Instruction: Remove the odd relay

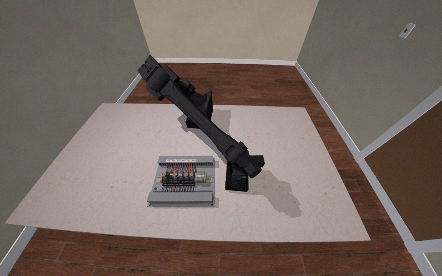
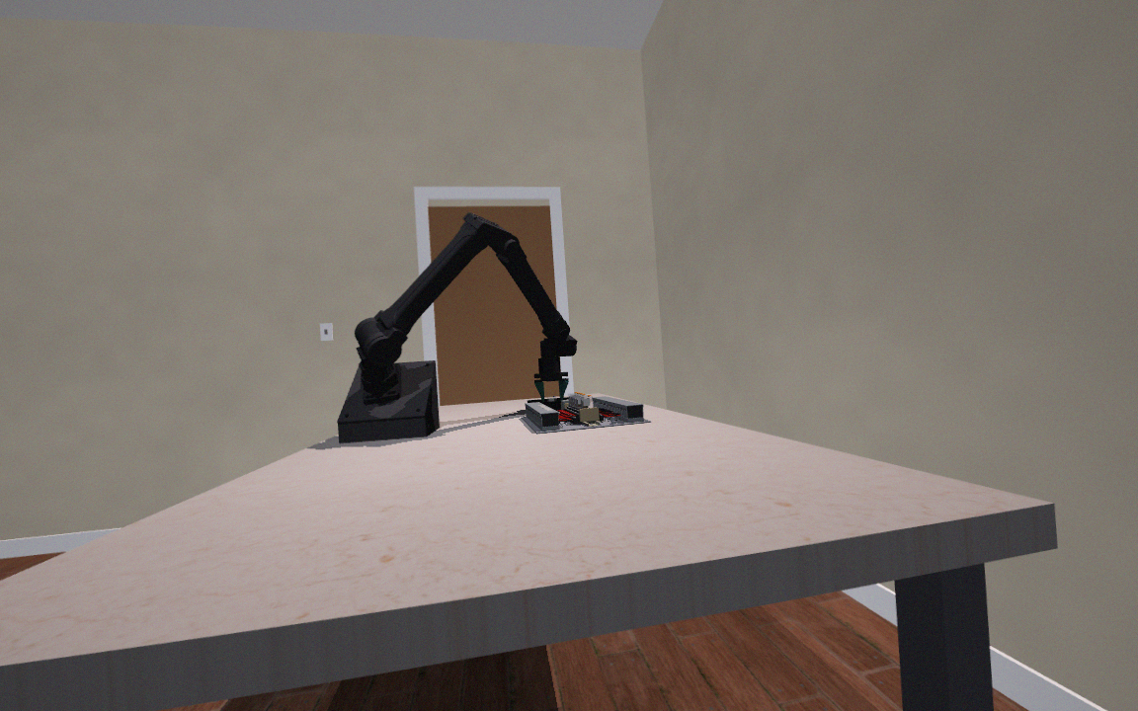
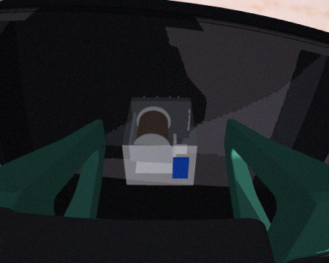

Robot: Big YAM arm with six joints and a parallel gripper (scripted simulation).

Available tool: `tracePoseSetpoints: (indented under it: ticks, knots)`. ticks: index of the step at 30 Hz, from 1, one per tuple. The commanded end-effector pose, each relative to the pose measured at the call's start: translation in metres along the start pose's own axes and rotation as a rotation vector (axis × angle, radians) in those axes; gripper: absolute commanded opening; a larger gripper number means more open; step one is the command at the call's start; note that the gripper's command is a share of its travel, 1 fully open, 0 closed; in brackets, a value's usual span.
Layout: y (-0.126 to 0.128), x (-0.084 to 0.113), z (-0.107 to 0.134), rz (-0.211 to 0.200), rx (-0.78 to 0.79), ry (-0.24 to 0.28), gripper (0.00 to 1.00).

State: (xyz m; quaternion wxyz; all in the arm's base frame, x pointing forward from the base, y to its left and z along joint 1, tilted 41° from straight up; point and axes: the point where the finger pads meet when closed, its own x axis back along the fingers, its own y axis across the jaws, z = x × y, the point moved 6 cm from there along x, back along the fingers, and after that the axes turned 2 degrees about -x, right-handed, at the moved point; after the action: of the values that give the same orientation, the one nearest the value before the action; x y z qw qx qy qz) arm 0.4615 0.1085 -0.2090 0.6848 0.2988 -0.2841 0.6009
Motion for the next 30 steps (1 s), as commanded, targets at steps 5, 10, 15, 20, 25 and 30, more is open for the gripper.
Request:
tracePoseSetpoints:
  ticks: [5, 10, 15, 20, 25, 30]
  knots:
    - [-0.007, -0.0053, 0.0005, 0.002, -0.004, -0.007, 0.59]
    - [-0.007, -0.0053, 0.0005, 0.002, -0.004, -0.007, 0.59]
    - [-0.007, -0.0052, 0.0006, 0.001, -0.004, -0.007, 0.59]
    - [-0.007, -0.005, 0.0006, 0.001, -0.004, -0.007, 0.59]
    - [-0.007, -0.0046, 0.0006, 0.001, -0.004, -0.006, 0.59]
    - [-0.0072, -0.0023, 0.0005, 0.002, -0.004, -0.006, 0.59]
